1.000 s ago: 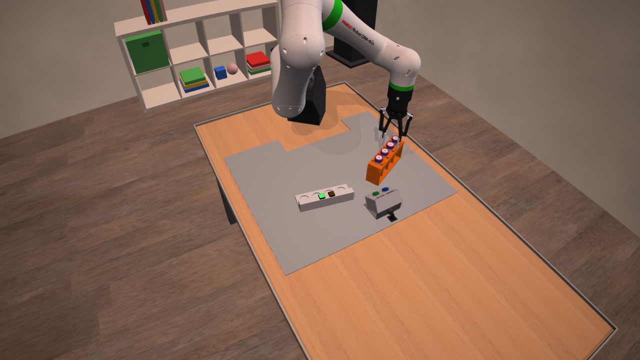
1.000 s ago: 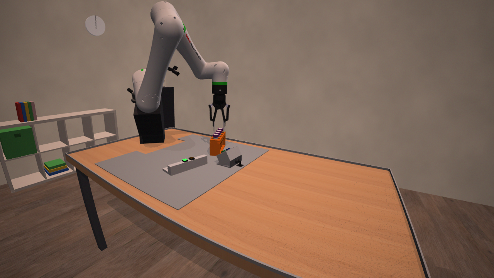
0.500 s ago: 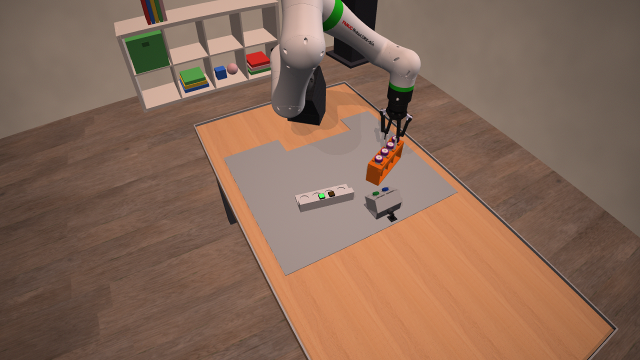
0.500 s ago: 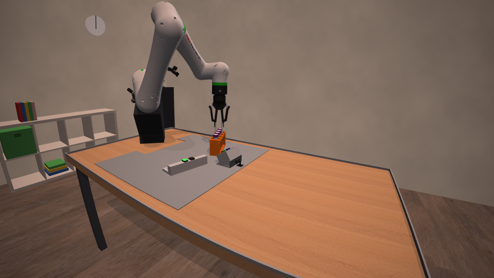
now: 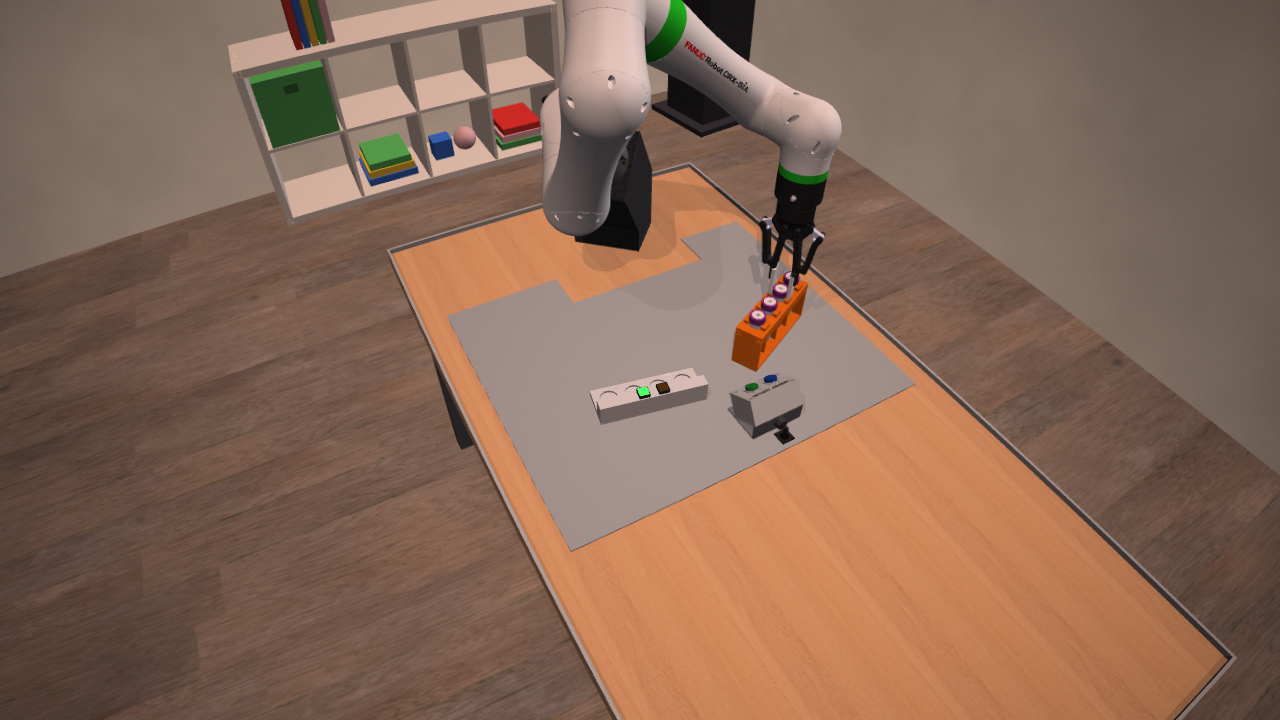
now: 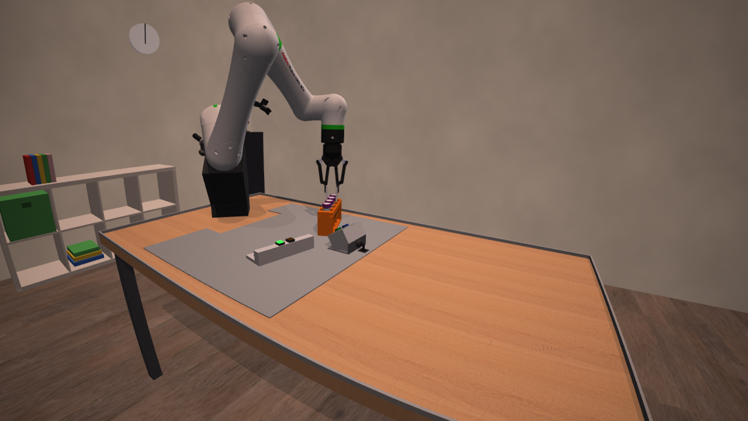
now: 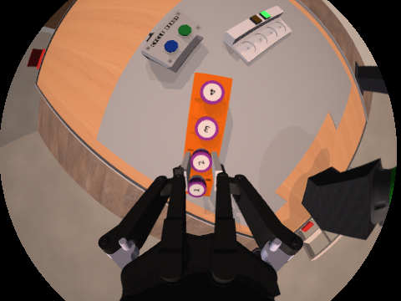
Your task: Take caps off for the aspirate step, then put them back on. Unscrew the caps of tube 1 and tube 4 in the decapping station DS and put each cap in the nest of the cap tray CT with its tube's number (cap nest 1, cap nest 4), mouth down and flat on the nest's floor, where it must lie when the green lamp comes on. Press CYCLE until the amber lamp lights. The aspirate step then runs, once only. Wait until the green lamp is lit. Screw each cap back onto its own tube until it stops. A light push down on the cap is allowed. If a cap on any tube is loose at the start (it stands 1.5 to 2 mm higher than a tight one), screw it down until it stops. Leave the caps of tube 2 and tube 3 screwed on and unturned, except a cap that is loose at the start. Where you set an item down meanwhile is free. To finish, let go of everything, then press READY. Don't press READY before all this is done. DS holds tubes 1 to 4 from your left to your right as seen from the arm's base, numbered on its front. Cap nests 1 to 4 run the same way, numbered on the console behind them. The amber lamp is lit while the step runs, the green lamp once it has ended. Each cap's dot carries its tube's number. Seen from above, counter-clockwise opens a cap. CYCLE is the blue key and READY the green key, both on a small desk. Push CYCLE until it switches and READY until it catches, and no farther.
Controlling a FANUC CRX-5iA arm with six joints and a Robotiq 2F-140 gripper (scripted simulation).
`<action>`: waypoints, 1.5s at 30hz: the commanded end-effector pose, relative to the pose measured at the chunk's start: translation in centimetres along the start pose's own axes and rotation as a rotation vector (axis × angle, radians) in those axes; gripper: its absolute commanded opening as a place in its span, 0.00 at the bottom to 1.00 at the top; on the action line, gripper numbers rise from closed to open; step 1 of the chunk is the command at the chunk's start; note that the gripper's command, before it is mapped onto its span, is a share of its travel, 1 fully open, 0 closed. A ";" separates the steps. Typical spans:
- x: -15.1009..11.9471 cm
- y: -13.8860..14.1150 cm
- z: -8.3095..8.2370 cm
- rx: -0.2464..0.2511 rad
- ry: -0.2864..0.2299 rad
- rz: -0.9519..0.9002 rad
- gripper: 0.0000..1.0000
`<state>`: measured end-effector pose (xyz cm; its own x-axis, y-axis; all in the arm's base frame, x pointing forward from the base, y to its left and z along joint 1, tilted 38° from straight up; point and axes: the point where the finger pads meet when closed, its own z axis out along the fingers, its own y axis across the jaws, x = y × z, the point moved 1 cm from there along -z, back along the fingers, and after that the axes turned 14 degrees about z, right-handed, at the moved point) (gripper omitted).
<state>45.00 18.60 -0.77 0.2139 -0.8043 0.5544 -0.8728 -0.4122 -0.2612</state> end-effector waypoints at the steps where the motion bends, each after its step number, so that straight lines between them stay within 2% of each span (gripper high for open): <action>1: 0.0 0.0 0.0 0.002 0.001 0.044 0.00; 16: 0.0 0.0 0.0 0.002 0.000 0.344 0.00; 23: 0.0 0.0 0.0 0.002 0.000 0.413 0.00; 24: 0.0 0.0 0.0 0.002 0.000 0.413 0.35; 36: 0.0 0.0 0.0 0.002 0.000 0.413 0.35; 45: 0.0 0.0 -2.7 0.002 0.000 0.413 0.35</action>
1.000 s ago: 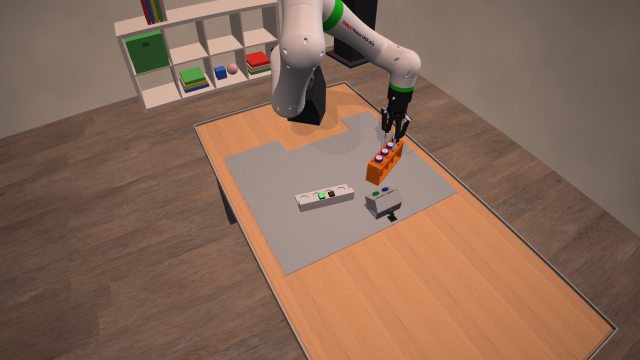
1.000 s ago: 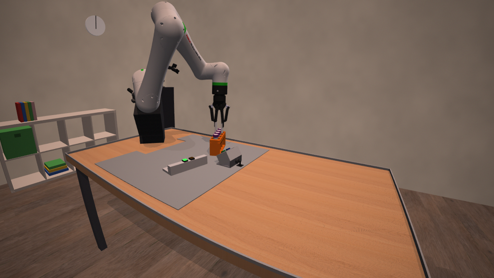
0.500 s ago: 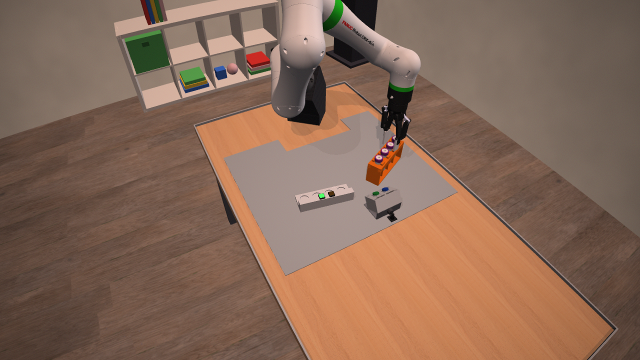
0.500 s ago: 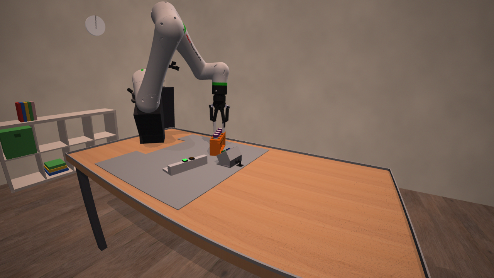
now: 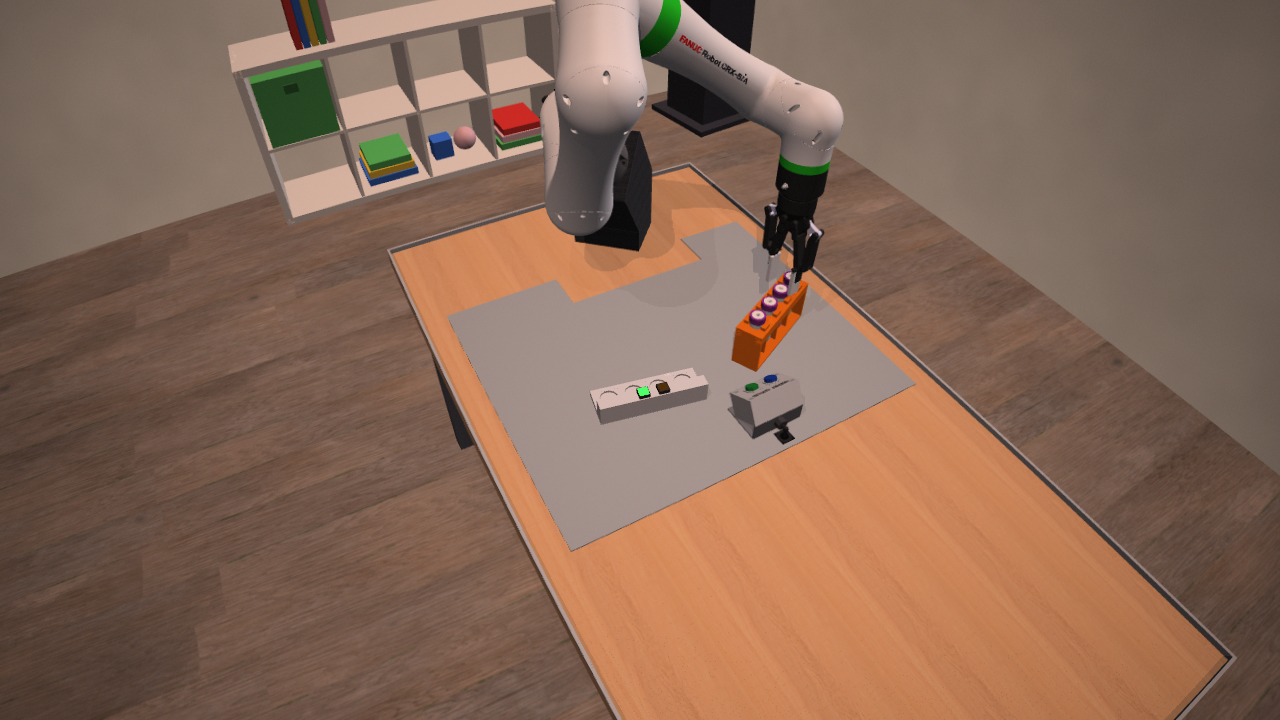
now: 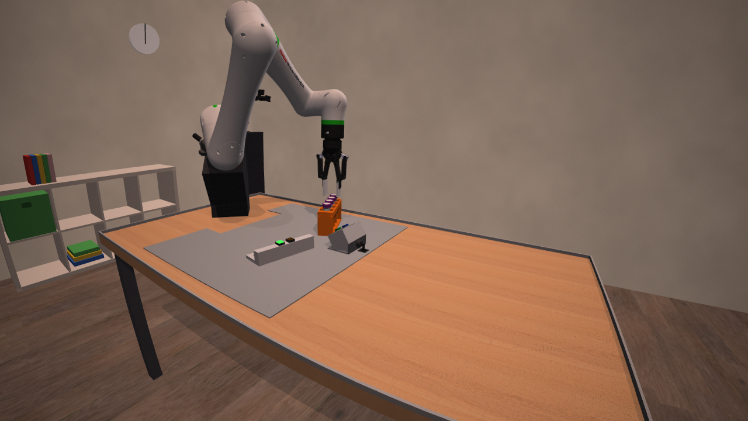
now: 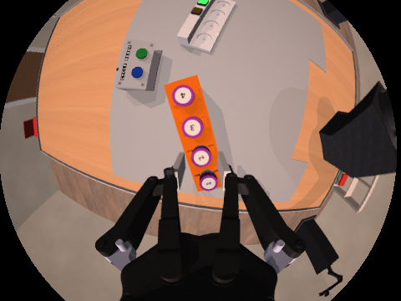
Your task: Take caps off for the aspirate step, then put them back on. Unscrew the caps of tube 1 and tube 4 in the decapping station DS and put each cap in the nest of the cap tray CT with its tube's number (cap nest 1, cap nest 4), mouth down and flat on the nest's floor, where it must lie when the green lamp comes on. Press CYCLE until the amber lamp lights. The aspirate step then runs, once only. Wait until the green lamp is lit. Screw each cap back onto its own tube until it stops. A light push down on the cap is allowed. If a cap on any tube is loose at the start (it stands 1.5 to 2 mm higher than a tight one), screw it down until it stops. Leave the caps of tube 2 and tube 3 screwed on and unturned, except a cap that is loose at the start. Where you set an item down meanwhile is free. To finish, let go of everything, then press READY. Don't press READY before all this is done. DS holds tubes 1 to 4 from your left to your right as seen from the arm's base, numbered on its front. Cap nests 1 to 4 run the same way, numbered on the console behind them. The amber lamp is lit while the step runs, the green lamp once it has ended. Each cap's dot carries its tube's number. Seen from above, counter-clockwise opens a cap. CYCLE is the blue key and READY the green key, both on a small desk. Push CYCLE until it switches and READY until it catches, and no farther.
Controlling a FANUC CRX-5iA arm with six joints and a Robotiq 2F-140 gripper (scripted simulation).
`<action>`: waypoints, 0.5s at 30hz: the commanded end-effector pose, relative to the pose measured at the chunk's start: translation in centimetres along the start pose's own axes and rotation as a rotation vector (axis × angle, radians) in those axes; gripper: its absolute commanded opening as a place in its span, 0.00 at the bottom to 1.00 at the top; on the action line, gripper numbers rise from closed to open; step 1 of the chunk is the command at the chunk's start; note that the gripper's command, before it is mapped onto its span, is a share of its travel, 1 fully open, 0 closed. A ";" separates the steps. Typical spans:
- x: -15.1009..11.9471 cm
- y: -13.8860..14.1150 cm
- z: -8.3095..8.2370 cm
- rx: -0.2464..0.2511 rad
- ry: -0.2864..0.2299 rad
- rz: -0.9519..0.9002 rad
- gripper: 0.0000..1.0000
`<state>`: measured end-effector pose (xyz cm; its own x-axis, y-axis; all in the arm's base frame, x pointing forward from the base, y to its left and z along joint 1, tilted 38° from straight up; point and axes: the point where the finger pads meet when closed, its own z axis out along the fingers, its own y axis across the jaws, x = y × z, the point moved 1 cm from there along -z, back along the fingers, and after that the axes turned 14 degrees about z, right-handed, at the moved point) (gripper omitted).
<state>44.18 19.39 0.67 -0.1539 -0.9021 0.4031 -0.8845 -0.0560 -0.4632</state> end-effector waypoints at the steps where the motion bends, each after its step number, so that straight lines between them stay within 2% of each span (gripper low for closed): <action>1: 0.0 0.0 -1.2 0.000 0.000 0.000 0.35; 5: 0.0 0.0 -2.4 0.000 0.000 0.000 0.35; 9: 0.0 0.0 -2.7 0.000 0.000 0.000 0.35; 12: 2.2 -1.2 -2.7 0.000 0.000 -0.250 0.35; 15: 2.9 -1.6 -2.7 0.000 0.000 -0.333 0.35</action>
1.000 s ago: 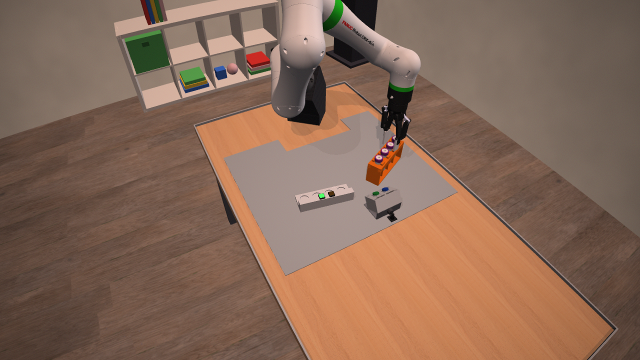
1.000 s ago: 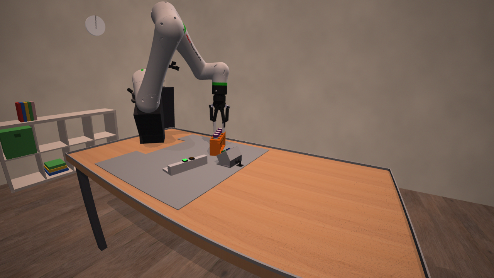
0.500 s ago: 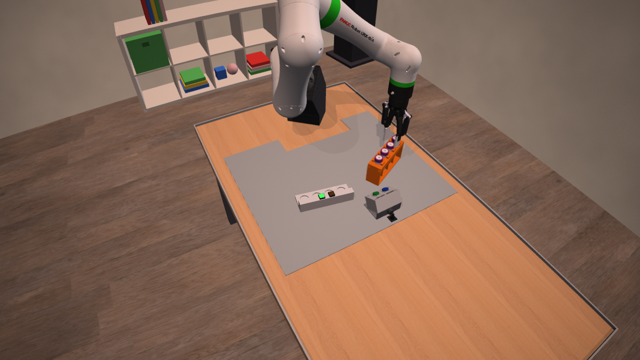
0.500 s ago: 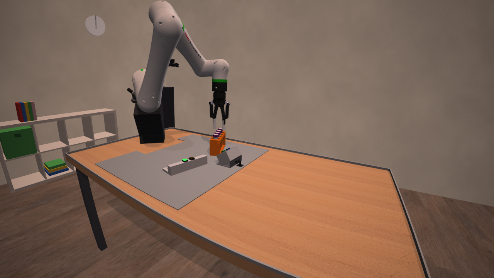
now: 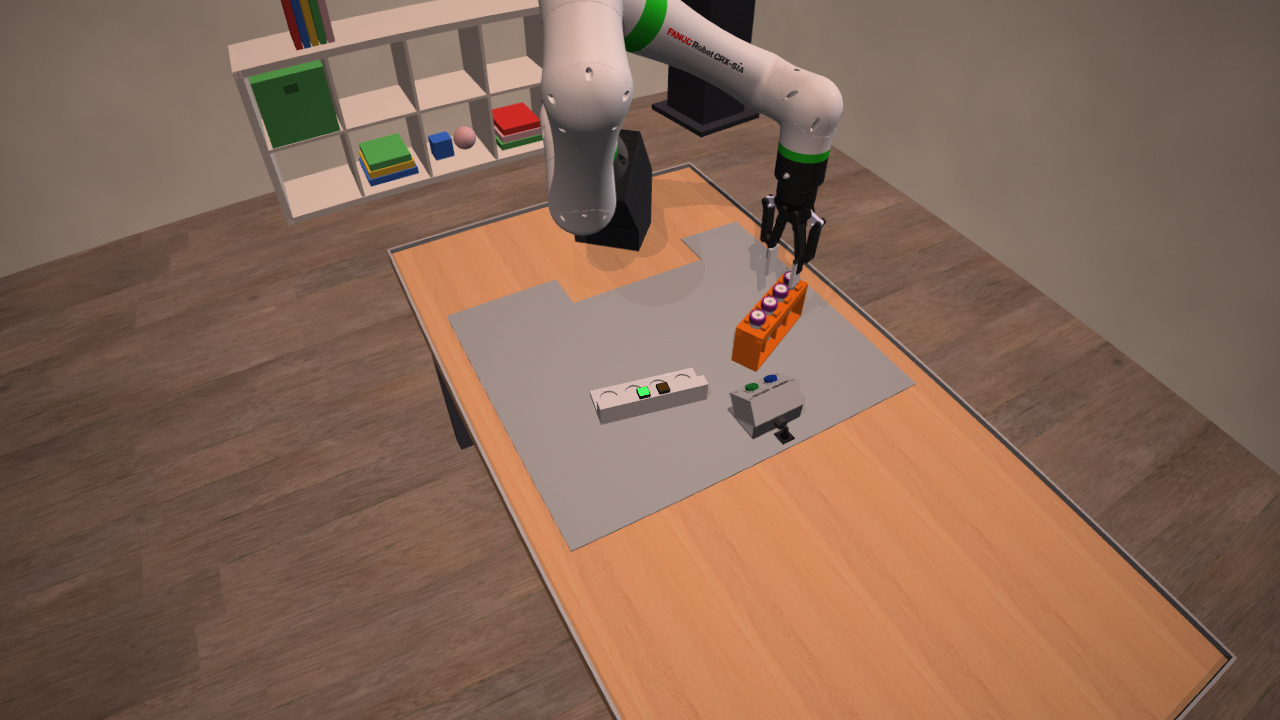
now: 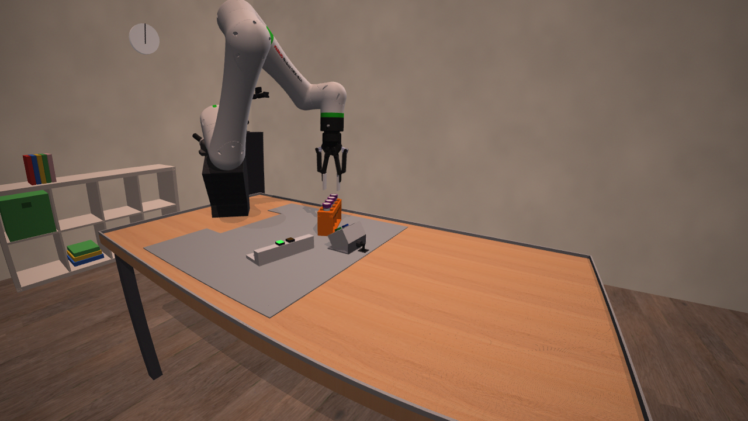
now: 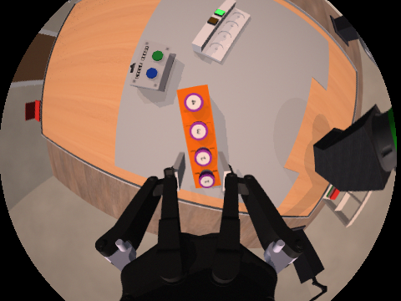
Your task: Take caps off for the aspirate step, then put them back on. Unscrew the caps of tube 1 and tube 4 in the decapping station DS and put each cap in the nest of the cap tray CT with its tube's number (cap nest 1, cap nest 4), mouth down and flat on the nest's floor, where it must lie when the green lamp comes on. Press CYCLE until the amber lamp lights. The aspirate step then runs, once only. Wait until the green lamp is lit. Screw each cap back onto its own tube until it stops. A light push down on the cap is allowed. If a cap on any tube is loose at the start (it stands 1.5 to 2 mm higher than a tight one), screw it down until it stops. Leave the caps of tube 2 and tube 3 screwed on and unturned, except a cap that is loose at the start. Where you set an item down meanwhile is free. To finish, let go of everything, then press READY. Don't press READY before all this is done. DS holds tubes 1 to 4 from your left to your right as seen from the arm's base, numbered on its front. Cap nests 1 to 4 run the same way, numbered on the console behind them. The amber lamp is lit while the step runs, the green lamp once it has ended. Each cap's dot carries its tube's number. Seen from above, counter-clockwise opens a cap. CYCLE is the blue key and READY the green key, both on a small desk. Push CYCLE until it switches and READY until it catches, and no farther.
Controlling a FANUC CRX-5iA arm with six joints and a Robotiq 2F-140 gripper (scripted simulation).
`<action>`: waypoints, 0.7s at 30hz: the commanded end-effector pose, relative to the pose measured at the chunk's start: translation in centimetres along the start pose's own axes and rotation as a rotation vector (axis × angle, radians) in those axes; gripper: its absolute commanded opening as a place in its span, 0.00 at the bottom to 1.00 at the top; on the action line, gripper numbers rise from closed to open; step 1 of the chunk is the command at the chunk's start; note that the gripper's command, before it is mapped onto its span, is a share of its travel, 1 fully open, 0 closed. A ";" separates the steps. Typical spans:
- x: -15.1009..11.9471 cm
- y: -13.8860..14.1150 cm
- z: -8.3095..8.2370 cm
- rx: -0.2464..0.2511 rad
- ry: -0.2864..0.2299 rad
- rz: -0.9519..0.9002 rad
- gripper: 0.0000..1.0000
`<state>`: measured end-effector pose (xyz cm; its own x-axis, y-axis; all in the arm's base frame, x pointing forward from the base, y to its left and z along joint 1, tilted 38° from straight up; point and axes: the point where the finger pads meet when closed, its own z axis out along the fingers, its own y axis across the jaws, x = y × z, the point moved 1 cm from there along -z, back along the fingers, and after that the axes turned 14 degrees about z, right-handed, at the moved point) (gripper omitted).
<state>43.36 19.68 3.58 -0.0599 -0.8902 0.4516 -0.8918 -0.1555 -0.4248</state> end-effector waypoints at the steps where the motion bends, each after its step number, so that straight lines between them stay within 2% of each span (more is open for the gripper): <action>1: 2.0 -0.7 0.1 -0.009 -0.003 -0.227 0.35; 4: 3.7 -1.4 0.1 -0.008 -0.004 -0.382 0.35; 12: 3.7 -1.4 0.1 -0.008 -0.004 -0.382 0.35; 21: 3.7 -1.4 2.8 -0.008 -0.004 -0.382 0.35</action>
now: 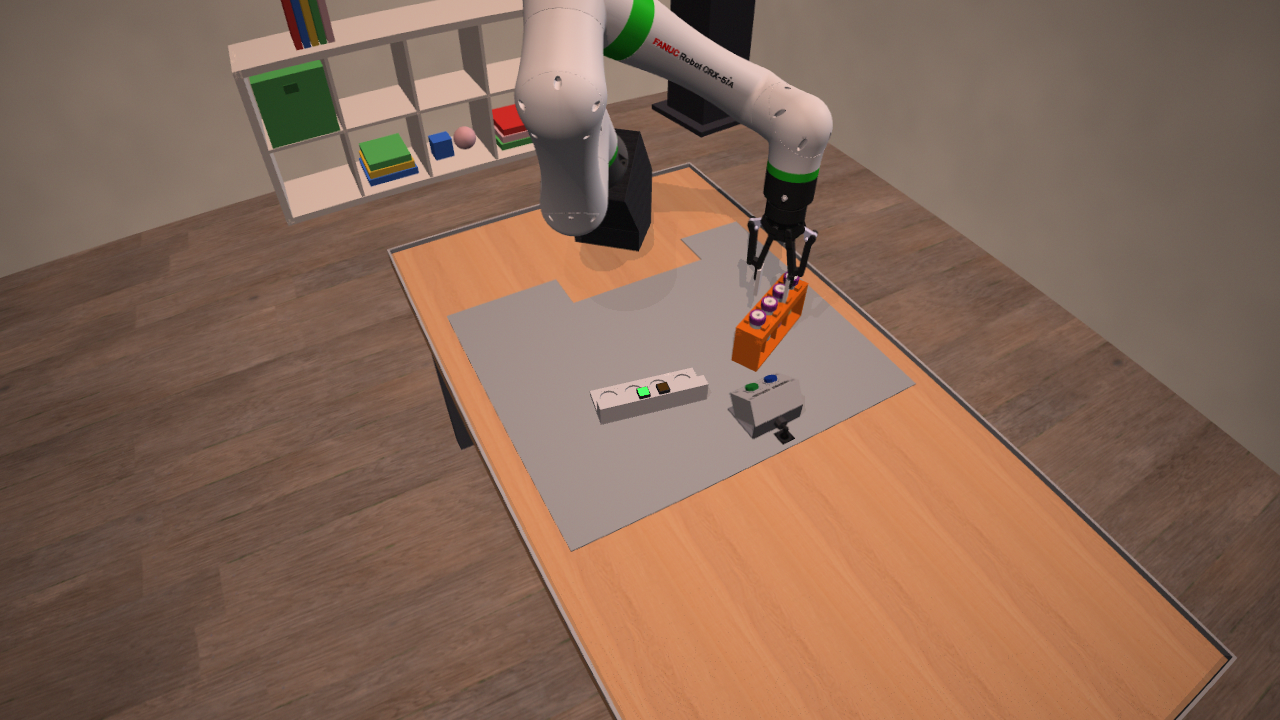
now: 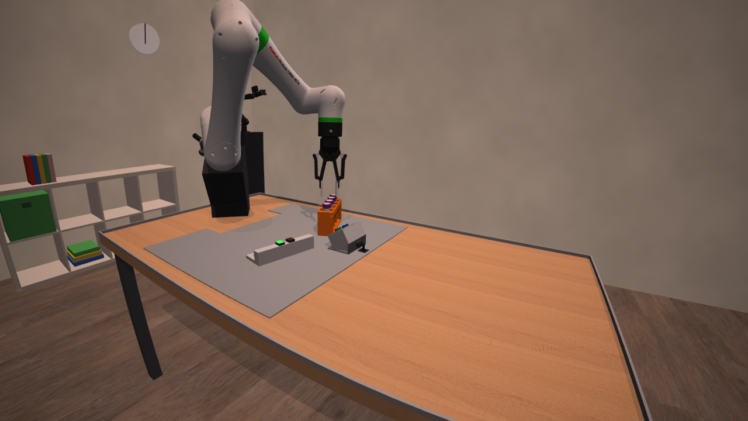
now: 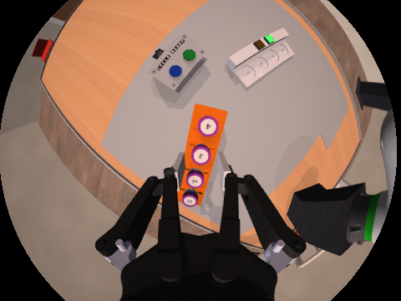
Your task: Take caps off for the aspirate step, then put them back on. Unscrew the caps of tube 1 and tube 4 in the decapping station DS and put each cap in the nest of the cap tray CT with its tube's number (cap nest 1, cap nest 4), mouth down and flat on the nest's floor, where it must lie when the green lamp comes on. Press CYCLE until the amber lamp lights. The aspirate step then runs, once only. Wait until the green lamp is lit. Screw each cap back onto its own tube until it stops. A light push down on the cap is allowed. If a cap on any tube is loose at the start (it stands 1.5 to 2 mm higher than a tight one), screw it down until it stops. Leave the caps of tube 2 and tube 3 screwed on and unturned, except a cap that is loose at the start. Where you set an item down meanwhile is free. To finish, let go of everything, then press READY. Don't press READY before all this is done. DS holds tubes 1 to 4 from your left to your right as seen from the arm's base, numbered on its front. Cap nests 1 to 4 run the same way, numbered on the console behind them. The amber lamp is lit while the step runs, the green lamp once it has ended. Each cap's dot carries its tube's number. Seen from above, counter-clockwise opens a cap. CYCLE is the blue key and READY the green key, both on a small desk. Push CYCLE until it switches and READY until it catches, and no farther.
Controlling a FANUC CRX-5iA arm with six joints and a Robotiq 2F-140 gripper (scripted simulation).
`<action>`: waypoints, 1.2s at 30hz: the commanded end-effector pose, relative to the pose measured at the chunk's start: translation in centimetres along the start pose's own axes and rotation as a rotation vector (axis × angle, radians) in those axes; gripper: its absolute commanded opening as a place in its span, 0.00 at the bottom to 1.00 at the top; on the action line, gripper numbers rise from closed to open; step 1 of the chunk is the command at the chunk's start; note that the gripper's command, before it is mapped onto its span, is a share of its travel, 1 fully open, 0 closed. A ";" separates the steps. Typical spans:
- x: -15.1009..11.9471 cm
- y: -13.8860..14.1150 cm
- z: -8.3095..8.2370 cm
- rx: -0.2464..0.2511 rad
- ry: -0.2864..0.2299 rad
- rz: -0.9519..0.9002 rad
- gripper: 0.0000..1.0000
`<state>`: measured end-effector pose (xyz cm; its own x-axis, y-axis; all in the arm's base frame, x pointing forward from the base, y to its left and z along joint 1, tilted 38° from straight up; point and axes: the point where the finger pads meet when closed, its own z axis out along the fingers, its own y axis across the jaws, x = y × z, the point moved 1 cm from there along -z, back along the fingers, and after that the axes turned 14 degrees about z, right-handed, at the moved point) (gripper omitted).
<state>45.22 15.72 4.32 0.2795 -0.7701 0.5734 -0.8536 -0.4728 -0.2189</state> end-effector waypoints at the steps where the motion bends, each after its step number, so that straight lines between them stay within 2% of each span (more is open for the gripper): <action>1: 0.0 -0.1 1.1 0.001 0.000 0.000 0.35; 3: 0.0 -0.1 1.7 0.001 0.000 0.000 0.35; 34: 0.0 -0.1 2.7 0.001 0.000 0.000 0.35; 35: 0.0 -0.1 2.7 0.001 0.000 0.000 0.00; 36: 0.0 -0.1 2.7 0.001 0.000 0.000 0.00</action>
<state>46.45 14.59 2.20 0.2792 -0.7701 0.5735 -0.8534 -0.4729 -0.2195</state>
